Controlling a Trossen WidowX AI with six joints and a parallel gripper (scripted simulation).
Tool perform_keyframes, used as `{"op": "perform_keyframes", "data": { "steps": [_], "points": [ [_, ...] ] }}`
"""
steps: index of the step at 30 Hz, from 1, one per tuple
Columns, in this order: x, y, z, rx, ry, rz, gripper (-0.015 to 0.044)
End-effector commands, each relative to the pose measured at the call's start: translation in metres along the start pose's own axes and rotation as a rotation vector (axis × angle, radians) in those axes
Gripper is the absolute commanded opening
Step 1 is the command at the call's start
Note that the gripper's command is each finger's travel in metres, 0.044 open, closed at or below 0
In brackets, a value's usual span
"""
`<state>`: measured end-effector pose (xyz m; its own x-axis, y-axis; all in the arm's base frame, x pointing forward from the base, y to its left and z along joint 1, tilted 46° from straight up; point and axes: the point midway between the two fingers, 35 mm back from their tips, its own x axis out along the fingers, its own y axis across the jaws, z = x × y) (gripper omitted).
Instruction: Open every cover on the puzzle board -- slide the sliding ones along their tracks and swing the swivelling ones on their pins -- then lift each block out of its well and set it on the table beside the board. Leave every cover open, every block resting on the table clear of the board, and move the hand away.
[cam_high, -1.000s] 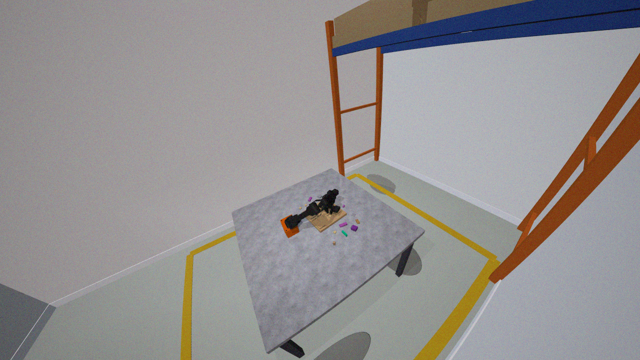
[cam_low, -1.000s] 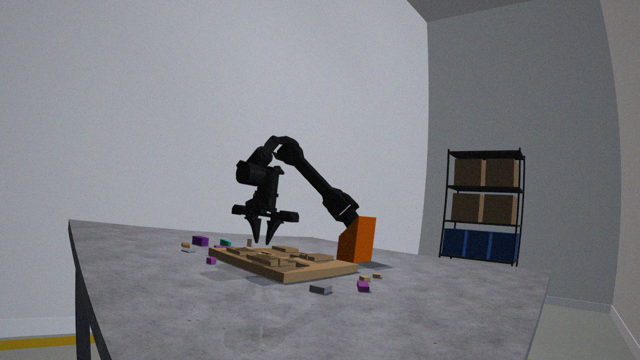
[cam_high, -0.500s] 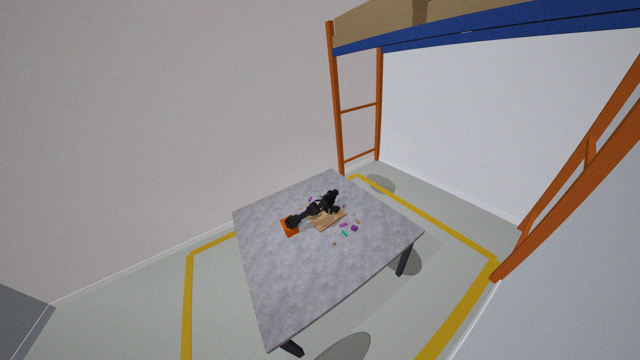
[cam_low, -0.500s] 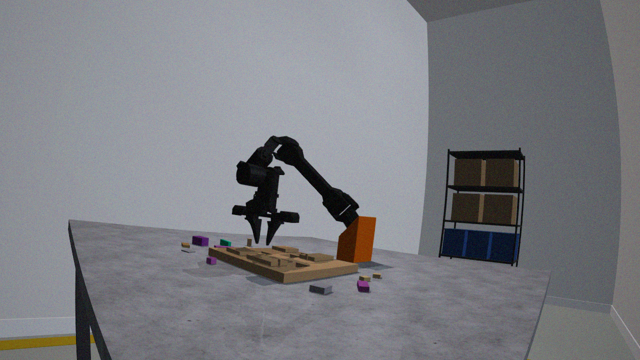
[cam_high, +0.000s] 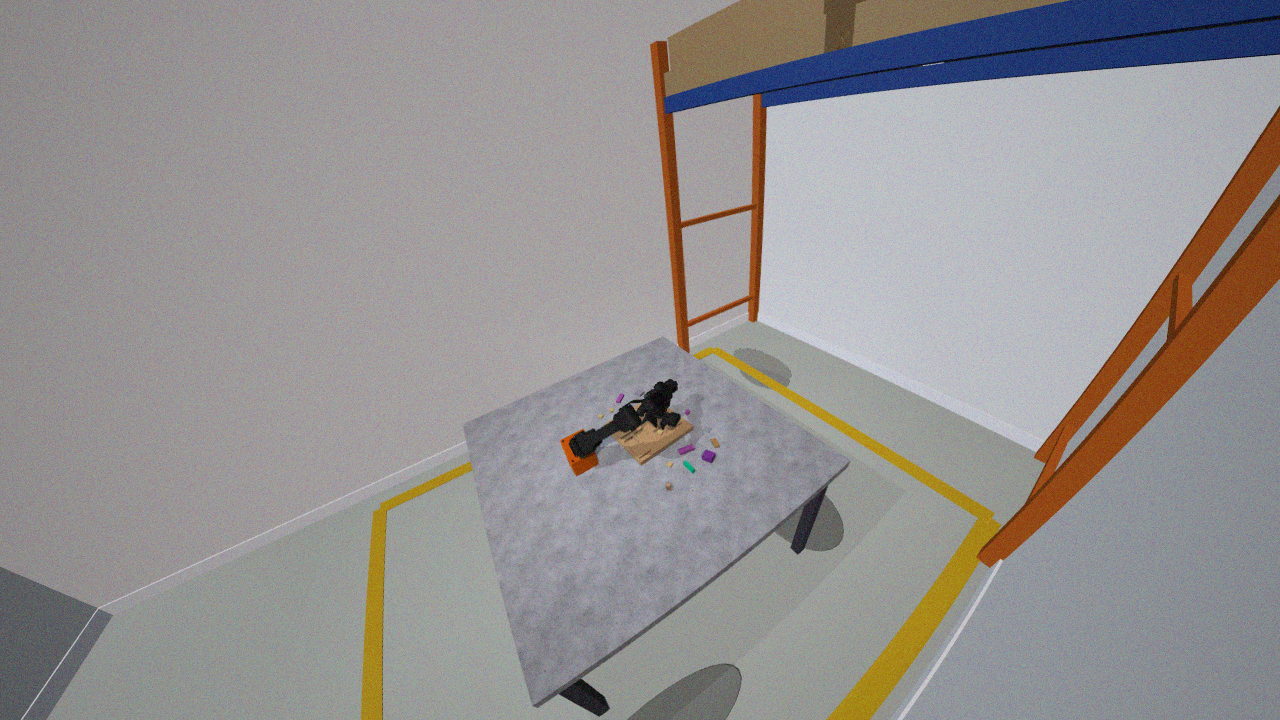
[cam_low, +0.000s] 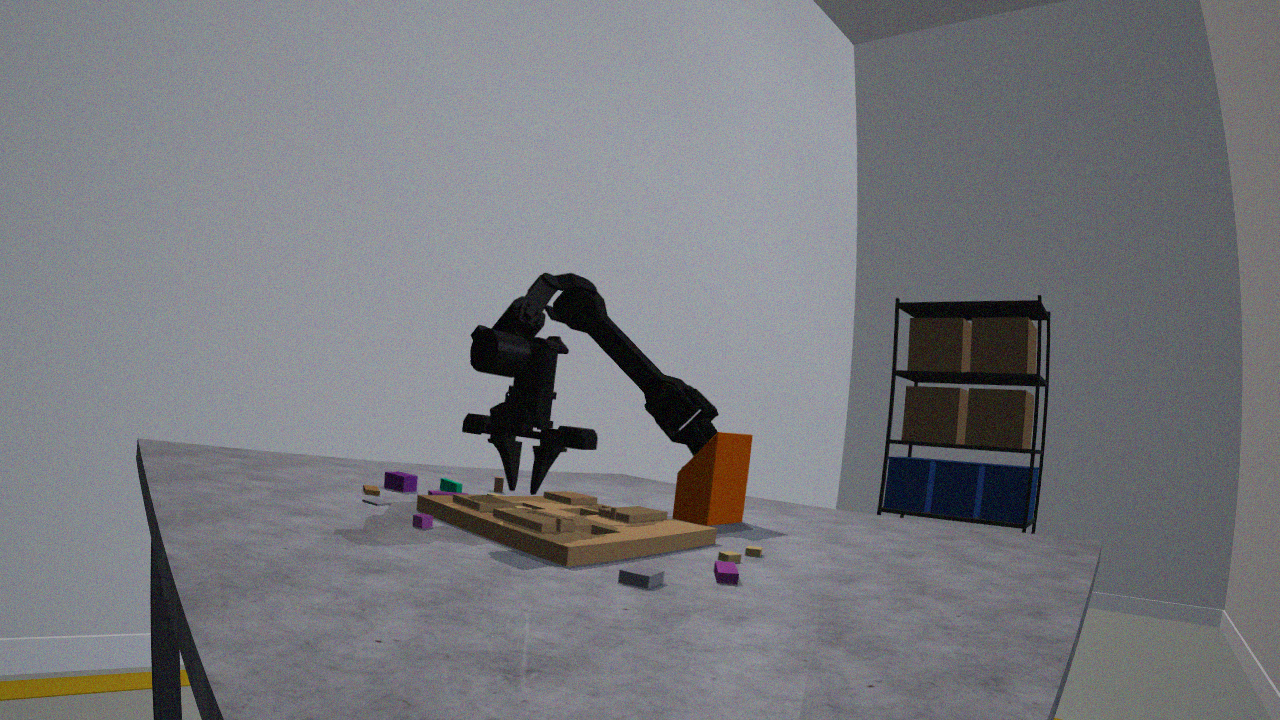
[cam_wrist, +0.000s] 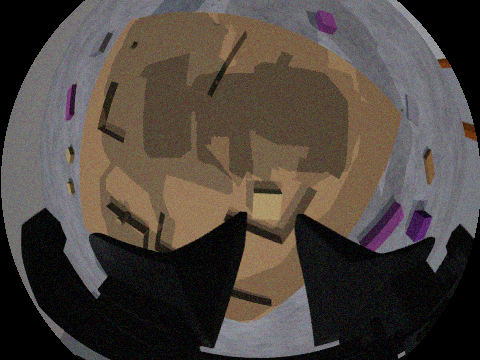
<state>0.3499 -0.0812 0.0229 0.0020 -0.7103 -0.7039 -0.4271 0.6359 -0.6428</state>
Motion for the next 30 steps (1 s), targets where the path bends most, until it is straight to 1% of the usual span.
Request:
{"op": "perform_keyframes", "data": {
  "steps": [1, 30],
  "points": [
    [0.007, 0.000, -0.002, -0.006, 0.009, -0.001, 0.0144],
    [0.024, 0.000, -0.002, -0.006, 0.010, -0.002, 0.0144]
  ]
}}
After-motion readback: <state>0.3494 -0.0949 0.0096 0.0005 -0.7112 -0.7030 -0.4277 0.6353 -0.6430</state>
